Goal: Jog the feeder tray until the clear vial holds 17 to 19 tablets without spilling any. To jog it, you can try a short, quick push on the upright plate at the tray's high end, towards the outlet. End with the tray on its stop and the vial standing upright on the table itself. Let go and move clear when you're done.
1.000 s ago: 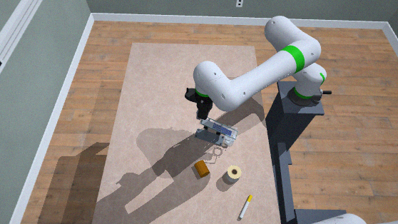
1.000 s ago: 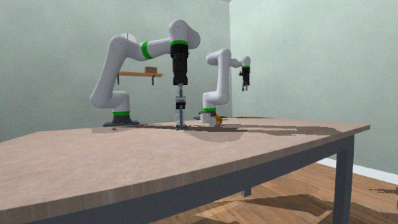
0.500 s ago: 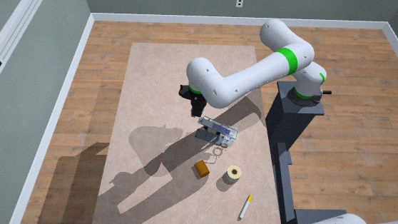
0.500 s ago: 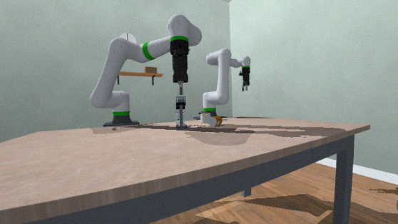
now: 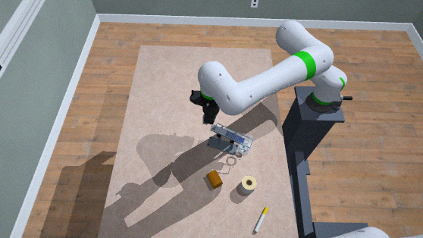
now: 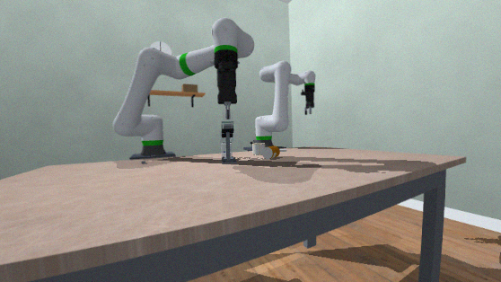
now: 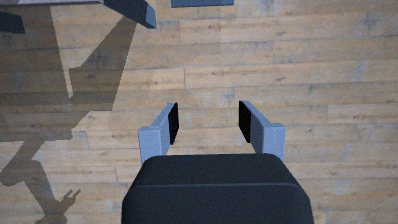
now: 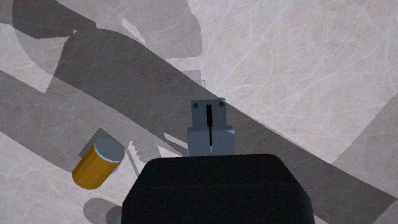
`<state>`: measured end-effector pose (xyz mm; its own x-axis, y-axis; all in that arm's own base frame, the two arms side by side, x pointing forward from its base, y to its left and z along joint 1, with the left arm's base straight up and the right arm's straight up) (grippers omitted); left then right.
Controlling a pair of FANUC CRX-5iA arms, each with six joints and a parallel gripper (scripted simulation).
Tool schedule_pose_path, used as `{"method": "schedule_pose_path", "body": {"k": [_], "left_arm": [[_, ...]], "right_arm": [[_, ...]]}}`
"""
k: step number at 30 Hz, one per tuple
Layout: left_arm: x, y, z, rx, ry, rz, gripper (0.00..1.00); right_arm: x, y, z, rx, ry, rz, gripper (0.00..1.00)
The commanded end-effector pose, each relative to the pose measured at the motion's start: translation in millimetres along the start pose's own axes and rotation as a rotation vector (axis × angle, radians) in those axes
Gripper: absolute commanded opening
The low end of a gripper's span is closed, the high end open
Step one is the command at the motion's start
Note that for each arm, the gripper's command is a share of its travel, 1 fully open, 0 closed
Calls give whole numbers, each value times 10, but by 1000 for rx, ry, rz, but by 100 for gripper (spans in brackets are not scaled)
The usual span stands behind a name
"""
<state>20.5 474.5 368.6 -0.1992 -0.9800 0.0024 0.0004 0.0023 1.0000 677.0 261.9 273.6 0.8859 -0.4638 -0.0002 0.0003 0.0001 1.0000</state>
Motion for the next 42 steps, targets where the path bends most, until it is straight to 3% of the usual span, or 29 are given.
{"method": "schedule_pose_path", "body": {"k": [1, 19, 31, 42], "left_arm": [[-1, 11, -1, 0, 0, -2, 100], [-1, 11, -1, 0, 0, -2, 100], [-1, 11, -1, 0, 0, -2, 100], [-1, 11, -1, 0, 0, -2, 100]], "right_arm": [[2, 13, 0, 1, 0, 1, 0], [-5, 11, 1, 1, 0, 1, 0], [-291, -74, 46, 1, 0, 1, 0], [-298, -76, 47, 1, 0, 1, 0]]}}
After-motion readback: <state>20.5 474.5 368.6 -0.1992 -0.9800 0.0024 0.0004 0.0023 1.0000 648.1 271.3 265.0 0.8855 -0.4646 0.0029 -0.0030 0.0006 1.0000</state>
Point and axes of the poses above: on each arm, the point where the finger pads meet when closed, its own y axis back along the fingers, its own z axis across the jaws, x = y × z, the point moved 8 cm from there along y, back along the fingers, and after that the axes turned 9 degrees about -y, right-handed, at the moved point
